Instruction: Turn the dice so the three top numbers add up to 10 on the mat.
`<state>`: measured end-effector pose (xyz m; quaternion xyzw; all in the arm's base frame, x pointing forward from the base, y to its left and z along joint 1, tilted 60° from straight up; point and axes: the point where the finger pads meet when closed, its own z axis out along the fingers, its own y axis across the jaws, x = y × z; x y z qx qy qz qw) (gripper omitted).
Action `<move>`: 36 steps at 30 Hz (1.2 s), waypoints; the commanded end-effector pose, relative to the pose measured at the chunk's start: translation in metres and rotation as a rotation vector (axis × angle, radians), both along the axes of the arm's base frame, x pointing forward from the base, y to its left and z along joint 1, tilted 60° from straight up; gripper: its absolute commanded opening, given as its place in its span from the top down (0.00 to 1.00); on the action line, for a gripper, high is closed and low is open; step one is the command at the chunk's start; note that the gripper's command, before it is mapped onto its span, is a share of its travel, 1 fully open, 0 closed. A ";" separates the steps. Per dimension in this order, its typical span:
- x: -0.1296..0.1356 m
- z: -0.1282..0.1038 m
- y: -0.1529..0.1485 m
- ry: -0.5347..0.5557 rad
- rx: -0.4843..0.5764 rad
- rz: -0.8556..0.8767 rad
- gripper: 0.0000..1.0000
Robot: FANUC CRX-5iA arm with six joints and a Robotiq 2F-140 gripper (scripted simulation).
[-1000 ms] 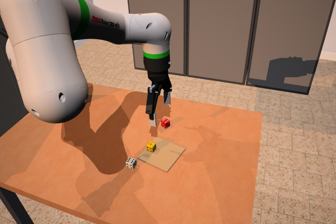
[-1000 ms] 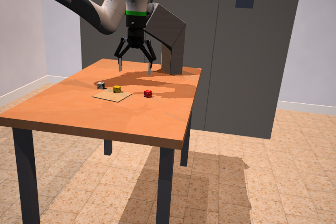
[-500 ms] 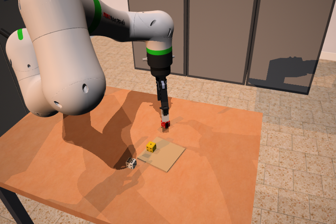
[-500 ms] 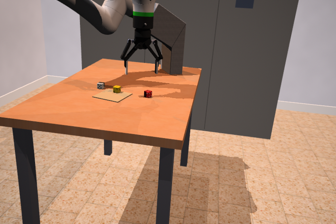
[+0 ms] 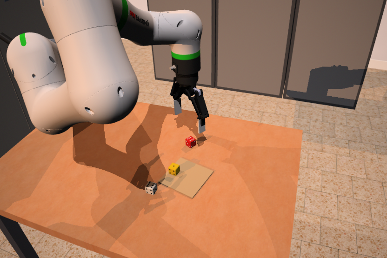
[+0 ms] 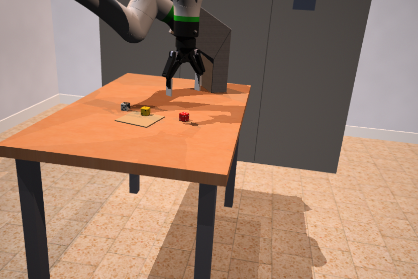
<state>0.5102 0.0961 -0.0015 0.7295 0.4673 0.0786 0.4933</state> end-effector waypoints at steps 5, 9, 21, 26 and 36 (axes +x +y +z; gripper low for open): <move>0.000 -0.005 0.003 0.063 -0.051 0.038 0.72; 0.000 -0.005 0.003 0.063 -0.051 0.038 0.72; 0.000 -0.005 0.003 0.063 -0.051 0.038 0.72; 0.000 -0.005 0.003 0.063 -0.051 0.038 0.72; 0.000 -0.005 0.003 0.063 -0.051 0.038 0.72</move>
